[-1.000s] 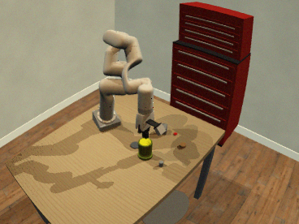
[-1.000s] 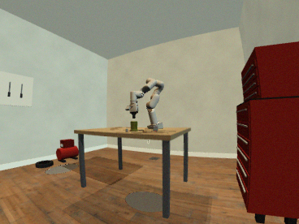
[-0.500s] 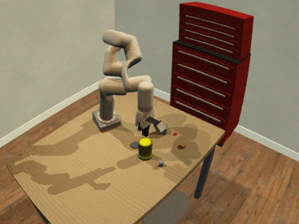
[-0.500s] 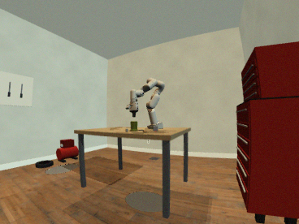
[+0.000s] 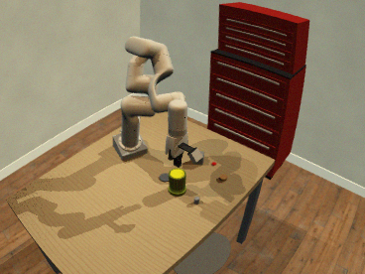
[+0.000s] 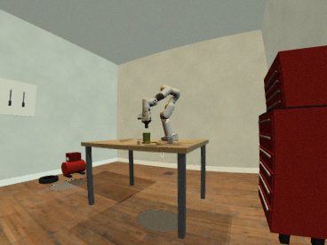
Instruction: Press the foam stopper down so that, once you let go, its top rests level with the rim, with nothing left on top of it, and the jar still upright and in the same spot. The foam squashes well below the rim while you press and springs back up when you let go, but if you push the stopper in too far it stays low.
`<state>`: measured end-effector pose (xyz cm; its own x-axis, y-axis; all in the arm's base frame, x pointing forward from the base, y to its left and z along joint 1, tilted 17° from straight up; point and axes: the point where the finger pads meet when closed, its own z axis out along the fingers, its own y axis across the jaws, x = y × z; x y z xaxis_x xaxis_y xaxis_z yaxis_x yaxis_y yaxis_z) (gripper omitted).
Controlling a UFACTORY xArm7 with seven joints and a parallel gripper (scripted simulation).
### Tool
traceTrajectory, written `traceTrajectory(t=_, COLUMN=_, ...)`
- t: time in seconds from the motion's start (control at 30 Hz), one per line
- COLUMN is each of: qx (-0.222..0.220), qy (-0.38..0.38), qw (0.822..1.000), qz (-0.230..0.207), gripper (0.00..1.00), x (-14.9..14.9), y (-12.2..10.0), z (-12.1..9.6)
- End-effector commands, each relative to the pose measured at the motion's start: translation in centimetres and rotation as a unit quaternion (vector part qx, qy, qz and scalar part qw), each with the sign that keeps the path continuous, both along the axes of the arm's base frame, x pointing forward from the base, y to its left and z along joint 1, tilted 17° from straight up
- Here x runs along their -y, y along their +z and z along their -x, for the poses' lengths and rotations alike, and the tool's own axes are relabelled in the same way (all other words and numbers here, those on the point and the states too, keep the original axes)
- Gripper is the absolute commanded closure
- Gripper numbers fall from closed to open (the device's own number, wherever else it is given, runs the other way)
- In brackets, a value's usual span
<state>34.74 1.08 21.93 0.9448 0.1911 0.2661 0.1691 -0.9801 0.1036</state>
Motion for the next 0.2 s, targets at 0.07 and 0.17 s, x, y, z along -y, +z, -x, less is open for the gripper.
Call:
traceTrajectory(t=0.07, qx=0.002, qy=0.000, qw=1.000, qz=0.000, gripper=1.00, x=-0.01, y=0.14, z=-0.09)
traceTrajectory(t=0.17, qx=0.002, qy=0.000, qw=1.000, qz=0.000, gripper=1.00, x=-0.01, y=0.14, z=-0.09)
